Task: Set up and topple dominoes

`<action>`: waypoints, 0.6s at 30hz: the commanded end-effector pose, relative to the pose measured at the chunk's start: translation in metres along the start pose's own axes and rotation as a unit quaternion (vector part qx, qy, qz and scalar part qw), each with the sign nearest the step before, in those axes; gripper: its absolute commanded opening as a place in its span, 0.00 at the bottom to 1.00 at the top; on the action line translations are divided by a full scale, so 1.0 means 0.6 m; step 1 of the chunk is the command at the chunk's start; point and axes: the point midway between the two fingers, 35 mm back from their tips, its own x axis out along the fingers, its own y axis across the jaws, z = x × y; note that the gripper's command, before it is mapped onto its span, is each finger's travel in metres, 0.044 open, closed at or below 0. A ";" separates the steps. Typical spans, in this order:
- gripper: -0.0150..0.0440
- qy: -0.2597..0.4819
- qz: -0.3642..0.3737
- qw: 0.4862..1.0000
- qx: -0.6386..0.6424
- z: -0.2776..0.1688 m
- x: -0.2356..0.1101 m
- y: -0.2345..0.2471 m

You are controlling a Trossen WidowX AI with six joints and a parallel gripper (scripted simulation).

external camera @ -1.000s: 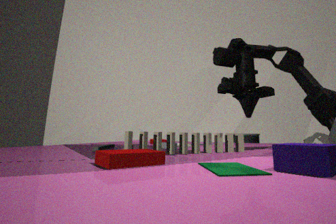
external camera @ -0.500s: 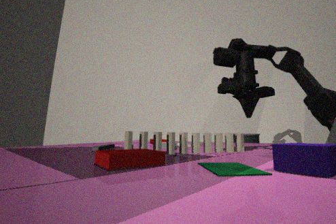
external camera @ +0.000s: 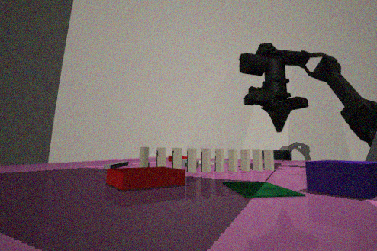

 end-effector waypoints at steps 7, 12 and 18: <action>0.25 -0.003 0.000 1.000 0.003 0.001 0.000 0.000; 0.25 -0.002 0.002 1.000 0.003 0.002 0.080 0.006; 0.25 -0.005 0.000 1.000 0.004 0.001 0.133 0.000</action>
